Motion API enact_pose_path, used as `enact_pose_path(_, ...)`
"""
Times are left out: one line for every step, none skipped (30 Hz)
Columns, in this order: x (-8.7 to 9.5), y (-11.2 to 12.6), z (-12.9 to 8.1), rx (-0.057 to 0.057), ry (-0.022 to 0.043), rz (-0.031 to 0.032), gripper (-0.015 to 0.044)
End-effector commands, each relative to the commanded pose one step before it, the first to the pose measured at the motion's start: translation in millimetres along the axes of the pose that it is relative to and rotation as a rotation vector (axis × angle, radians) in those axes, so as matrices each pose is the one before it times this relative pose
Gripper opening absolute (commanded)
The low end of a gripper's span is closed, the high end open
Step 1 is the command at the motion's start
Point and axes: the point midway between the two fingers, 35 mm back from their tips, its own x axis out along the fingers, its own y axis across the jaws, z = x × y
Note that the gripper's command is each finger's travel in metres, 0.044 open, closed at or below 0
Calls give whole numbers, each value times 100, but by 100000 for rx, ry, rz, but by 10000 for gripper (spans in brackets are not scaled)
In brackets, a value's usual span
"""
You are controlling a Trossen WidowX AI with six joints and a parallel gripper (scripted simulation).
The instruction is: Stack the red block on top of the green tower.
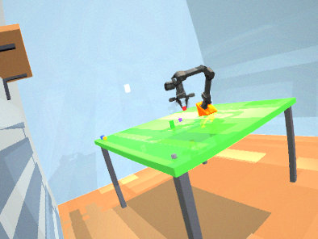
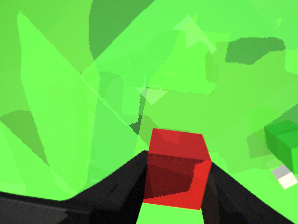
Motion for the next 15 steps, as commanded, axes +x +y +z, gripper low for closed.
enact_pose_path(-254, -99, 13, -434, 518, 10, 0)
enact_pose_path(-18, -247, 1, -12, 9, -39, 0)
enact_pose_path(-29, -413, -2, -21, 14, -64, 0)
enact_pose_path(-32, -504, -11, -26, 17, -75, 0)
enact_pose_path(-29, -506, -20, -26, 16, -72, 0)
enact_pose_path(-26, -507, -28, -27, 15, -69, 0)
enact_pose_path(-23, -508, -37, -27, 14, -66, 0)
enact_pose_path(-20, -509, -46, -28, 13, -63, 0)
enact_pose_path(-17, -510, -55, -28, 12, -60, 0)
enact_pose_path(-14, -511, -63, -29, 11, -57, 0)
enact_pose_path(-11, -501, -69, 0, 11, -20, 0)
enact_pose_path(-8, -502, -78, -1, 9, -18, 0)
enact_pose_path(-5, -502, -86, -1, 7, -15, 0)
enact_pose_path(-2, -502, -95, -2, 6, -12, 0)
enact_pose_path(1, -502, -103, -3, 4, -9, 0)
